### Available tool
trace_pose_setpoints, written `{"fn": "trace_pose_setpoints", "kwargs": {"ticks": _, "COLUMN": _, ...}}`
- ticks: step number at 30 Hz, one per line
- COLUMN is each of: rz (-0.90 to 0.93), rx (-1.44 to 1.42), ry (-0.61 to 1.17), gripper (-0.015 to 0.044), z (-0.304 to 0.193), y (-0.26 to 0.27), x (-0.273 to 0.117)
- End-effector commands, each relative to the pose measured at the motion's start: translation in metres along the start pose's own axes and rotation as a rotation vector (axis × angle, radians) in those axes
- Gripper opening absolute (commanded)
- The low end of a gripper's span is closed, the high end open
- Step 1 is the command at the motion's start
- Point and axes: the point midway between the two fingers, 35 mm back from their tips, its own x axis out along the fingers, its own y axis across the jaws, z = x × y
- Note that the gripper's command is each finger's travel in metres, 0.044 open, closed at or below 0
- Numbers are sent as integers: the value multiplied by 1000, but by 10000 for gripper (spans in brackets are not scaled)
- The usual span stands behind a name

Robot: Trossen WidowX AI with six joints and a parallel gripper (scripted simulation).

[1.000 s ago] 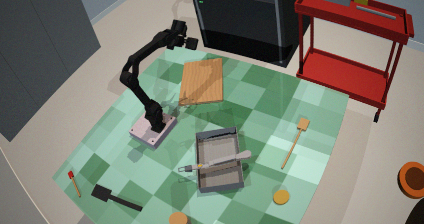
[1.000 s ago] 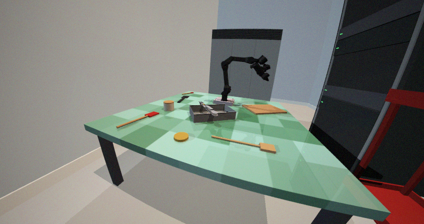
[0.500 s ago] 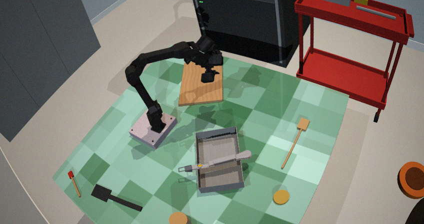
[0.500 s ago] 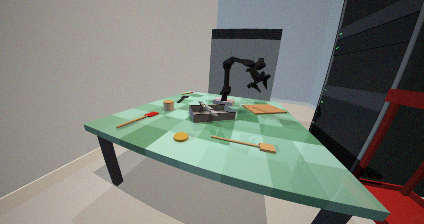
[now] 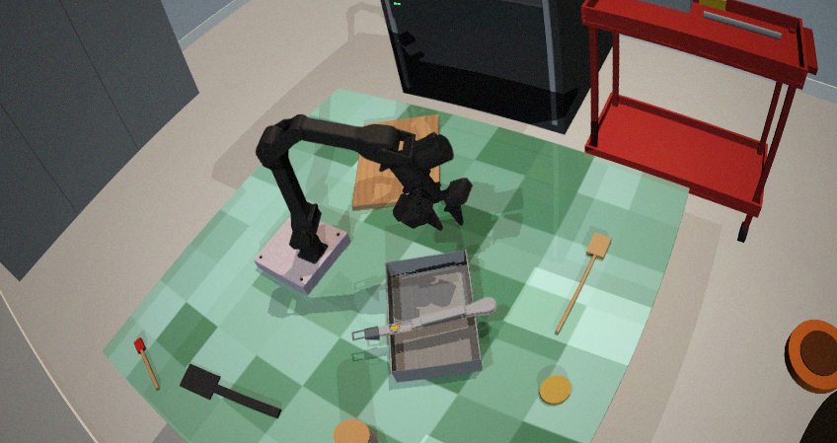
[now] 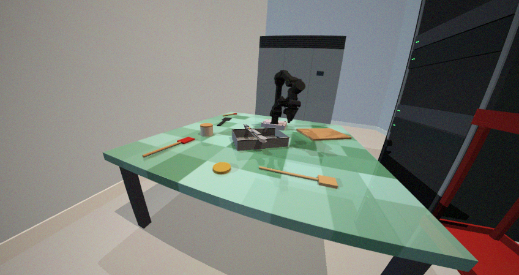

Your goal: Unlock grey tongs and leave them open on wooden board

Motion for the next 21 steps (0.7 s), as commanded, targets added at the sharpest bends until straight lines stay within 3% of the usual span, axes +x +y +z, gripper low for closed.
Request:
{"fn": "trace_pose_setpoints", "kwargs": {"ticks": 1, "rz": -46, "rx": 427, "ry": -201, "gripper": 260, "z": 72, "y": -14, "x": 21}}
{"fn": "trace_pose_setpoints", "kwargs": {"ticks": 10, "rz": 13, "rx": 1196, "ry": -591, "gripper": 260, "z": 195, "y": -62, "x": 31}}
{"fn": "trace_pose_setpoints", "kwargs": {"ticks": 21, "rz": 17, "rx": 1213, "ry": -599, "gripper": 260, "z": 192, "y": -60, "x": 32}}
